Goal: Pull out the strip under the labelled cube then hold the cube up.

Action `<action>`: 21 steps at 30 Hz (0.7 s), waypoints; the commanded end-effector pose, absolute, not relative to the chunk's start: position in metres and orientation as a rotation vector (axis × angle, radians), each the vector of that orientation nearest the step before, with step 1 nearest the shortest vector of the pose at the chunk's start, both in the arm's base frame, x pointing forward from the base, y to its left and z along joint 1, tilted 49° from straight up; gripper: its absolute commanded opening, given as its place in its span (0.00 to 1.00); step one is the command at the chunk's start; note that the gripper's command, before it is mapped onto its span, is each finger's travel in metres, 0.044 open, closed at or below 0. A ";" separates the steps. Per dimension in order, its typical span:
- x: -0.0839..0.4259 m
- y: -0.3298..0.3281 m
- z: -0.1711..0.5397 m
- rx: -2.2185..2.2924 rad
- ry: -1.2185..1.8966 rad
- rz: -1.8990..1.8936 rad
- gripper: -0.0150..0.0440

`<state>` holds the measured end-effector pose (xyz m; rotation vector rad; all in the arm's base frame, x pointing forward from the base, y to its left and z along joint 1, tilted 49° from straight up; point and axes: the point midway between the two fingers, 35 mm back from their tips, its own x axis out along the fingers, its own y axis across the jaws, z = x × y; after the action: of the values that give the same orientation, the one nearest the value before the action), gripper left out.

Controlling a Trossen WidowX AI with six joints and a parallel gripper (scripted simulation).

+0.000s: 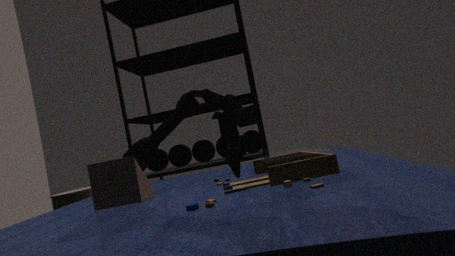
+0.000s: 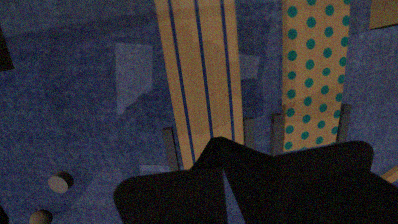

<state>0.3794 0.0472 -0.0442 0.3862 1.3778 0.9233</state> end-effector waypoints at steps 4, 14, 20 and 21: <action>0.375 0.058 -0.053 0.394 1.382 0.927 0.25; 0.374 0.059 -0.054 0.394 1.382 0.928 0.25; 0.374 0.059 -0.054 0.394 1.382 0.928 0.25; 0.374 0.059 -0.054 0.394 1.382 0.928 0.25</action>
<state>0.3738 0.0587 -0.0539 0.3892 1.3828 0.9271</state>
